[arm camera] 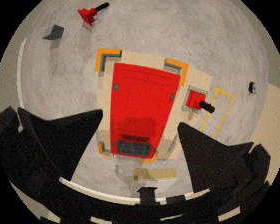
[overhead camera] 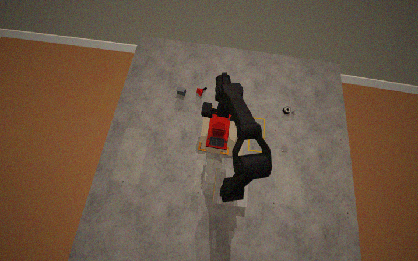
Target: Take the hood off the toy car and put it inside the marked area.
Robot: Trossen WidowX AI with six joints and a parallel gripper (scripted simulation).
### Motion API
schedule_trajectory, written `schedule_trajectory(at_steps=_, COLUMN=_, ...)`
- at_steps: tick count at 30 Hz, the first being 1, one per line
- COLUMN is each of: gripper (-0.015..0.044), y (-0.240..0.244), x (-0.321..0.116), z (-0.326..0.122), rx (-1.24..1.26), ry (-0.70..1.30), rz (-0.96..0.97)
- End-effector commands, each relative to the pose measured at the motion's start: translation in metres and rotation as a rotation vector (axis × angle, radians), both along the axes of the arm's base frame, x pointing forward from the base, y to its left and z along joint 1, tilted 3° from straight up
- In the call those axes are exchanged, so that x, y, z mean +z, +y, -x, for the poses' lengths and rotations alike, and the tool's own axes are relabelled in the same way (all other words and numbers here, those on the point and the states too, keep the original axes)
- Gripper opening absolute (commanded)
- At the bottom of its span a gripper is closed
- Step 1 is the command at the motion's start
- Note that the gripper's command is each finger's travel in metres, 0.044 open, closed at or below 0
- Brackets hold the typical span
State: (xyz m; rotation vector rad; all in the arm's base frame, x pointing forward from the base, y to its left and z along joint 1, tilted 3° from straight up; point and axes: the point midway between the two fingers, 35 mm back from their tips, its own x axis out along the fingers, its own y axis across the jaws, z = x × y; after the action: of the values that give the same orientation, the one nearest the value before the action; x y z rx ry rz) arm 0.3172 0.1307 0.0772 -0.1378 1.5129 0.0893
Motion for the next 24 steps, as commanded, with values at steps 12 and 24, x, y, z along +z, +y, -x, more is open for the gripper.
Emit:
schedule_trajectory(at_steps=12, gripper=0.044, y=0.0, x=-0.012, z=-0.001, rx=-0.002, ry=0.001, rz=-0.004)
schedule_trajectory(at_steps=24, gripper=0.044, y=-0.001, x=-0.021, z=-0.001, rx=-0.002, ry=0.001, rz=-0.004)
